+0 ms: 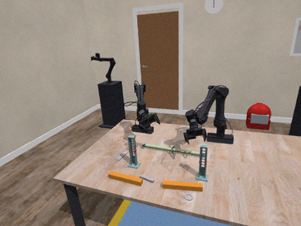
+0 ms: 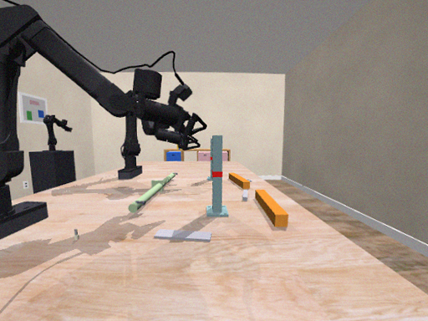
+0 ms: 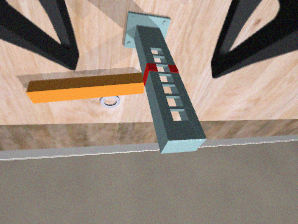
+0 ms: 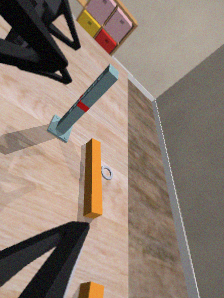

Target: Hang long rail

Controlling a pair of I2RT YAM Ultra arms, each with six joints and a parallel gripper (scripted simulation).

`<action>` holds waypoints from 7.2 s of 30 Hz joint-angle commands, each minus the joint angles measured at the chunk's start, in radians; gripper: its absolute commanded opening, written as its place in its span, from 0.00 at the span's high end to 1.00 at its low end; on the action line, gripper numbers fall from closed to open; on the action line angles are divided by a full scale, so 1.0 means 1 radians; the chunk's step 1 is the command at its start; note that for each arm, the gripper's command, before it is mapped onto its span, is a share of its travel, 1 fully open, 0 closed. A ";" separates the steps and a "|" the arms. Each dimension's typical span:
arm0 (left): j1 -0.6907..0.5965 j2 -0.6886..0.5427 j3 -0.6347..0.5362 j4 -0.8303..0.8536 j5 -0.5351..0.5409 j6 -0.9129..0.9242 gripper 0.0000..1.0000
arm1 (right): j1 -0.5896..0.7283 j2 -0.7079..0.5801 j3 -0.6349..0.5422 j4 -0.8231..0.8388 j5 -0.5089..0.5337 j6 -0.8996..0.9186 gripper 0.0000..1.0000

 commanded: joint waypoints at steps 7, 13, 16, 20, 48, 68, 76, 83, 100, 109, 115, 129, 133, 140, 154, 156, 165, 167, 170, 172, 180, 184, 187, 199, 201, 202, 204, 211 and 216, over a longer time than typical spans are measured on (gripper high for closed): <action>0.085 -0.126 -0.144 0.111 0.238 -0.013 0.00 | 0.027 -0.139 -0.184 0.017 0.355 -0.199 0.00; 0.168 -0.189 -0.255 0.164 0.400 -0.016 0.00 | 0.062 -0.186 -0.338 0.098 0.607 -0.310 0.00; 0.210 -0.210 -0.297 0.187 0.469 -0.013 0.00 | 0.083 -0.175 -0.402 0.160 0.718 -0.353 0.00; 0.241 -0.219 -0.323 0.201 0.504 -0.011 0.00 | 0.101 -0.152 -0.446 0.221 0.789 -0.378 0.00; 0.225 -0.206 -0.311 0.080 0.519 0.116 0.52 | 0.117 -0.101 -0.485 0.275 0.821 -0.405 0.23; -0.016 -0.224 -0.185 -0.480 0.552 0.635 0.52 | 0.208 -0.138 -0.401 -0.172 0.744 -0.729 0.52; -0.085 -0.222 -0.130 -0.665 0.561 0.775 0.52 | 0.256 -0.157 -0.347 -0.417 0.718 -0.870 0.52; -0.116 -0.203 -0.107 -0.798 0.523 0.888 0.52 | 0.307 -0.170 -0.289 -0.653 0.694 -1.007 0.52; -0.129 -0.176 -0.094 -0.864 0.527 0.936 0.52 | 0.427 -0.101 -0.201 -0.990 0.735 -1.154 0.52; -0.124 -0.178 -0.104 -0.865 0.527 0.936 0.52 | 0.411 -0.085 -0.207 -0.977 0.735 -1.152 0.52; -0.114 -0.158 -0.088 -0.857 0.528 0.948 0.52 | 0.394 -0.060 -0.211 -0.928 0.729 -1.169 0.52; -0.081 -0.070 -0.072 -0.774 0.548 0.980 0.52 | 0.368 0.003 -0.232 -0.846 0.711 -1.195 0.52; -0.073 -0.047 -0.074 -0.745 0.551 0.987 0.52 | 0.359 0.025 -0.235 -0.819 0.708 -1.204 0.52; -0.063 -0.016 -0.077 -0.709 0.555 0.997 0.52 | 0.358 0.030 -0.235 -0.813 0.710 -1.205 0.52; -0.060 -0.007 -0.077 -0.694 0.553 0.999 0.52 | 0.364 0.022 -0.224 -0.824 0.715 -1.199 0.69; -0.060 -0.007 -0.077 -0.694 0.553 0.999 0.52 | 0.365 0.034 -0.220 -0.829 0.716 -1.197 0.69; -0.065 -0.011 -0.076 -0.706 0.550 0.994 0.52 | 0.365 0.034 -0.220 -0.825 0.716 -1.192 0.79; -0.065 -0.011 -0.076 -0.706 0.550 0.994 0.52 | 0.365 0.034 -0.220 -0.825 0.716 -1.192 0.82; -0.065 -0.011 -0.076 -0.706 0.550 0.994 0.52 | 0.367 0.037 -0.208 -0.830 0.720 -1.188 1.00; -0.065 -0.011 -0.076 -0.706 0.550 0.994 0.52 | 0.367 0.037 -0.207 -0.831 0.720 -1.188 0.89; -0.066 -0.023 -0.081 -0.693 0.549 0.993 0.61 | 0.367 0.028 -0.216 -0.826 0.717 -1.196 0.81; -0.066 -0.029 -0.075 -0.693 0.547 0.993 0.66 | 0.367 0.028 -0.216 -0.826 0.717 -1.196 0.81; -0.066 -0.029 -0.075 -0.693 0.545 0.992 0.70 | 0.367 0.028 -0.216 -0.826 0.717 -1.196 0.81; -0.067 -0.035 -0.099 -0.692 0.541 0.992 1.00 | 0.367 0.028 -0.216 -0.826 0.717 -1.196 0.81; -0.068 -0.039 -0.109 -0.692 0.541 0.991 1.00 | 0.367 0.028 -0.216 -0.826 0.717 -1.196 0.81; -0.068 -0.039 -0.109 -0.692 0.541 0.991 0.89 | 0.367 0.028 -0.216 -0.826 0.717 -1.196 0.81; -0.068 -0.030 -0.098 -0.705 0.549 0.991 0.81 | 0.367 0.028 -0.216 -0.826 0.717 -1.196 0.81; -0.069 -0.036 -0.097 -0.712 0.548 0.990 0.81 | 0.368 0.022 -0.215 -0.833 0.718 -1.194 0.81; -0.072 -0.050 -0.093 -0.729 0.545 0.988 0.81 | 0.371 0.009 -0.212 -0.849 0.720 -1.192 0.81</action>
